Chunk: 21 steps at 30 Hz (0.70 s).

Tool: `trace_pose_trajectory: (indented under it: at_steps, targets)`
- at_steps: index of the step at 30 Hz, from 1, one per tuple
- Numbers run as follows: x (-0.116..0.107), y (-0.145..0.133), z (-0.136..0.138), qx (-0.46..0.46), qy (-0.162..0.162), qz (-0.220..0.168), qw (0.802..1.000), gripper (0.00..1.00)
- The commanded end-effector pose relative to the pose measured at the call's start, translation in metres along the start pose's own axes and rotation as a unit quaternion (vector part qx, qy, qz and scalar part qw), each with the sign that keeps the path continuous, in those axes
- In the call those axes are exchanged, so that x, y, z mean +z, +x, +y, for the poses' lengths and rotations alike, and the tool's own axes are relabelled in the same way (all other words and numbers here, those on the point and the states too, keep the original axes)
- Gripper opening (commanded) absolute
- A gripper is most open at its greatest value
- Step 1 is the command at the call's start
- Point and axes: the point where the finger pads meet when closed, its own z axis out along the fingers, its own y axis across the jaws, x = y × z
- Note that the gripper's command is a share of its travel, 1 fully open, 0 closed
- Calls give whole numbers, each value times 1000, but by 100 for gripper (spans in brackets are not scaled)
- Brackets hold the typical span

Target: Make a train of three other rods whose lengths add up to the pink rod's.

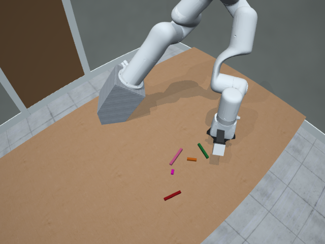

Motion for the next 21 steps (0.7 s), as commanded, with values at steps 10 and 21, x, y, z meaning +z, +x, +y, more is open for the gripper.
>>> trace_pose_trajectory:
  at_steps: [10,21]
  targets:
    - [-54,0,-1,0,1,1,1000,24]
    - [-83,0,-1,0,1,1,1000,24]
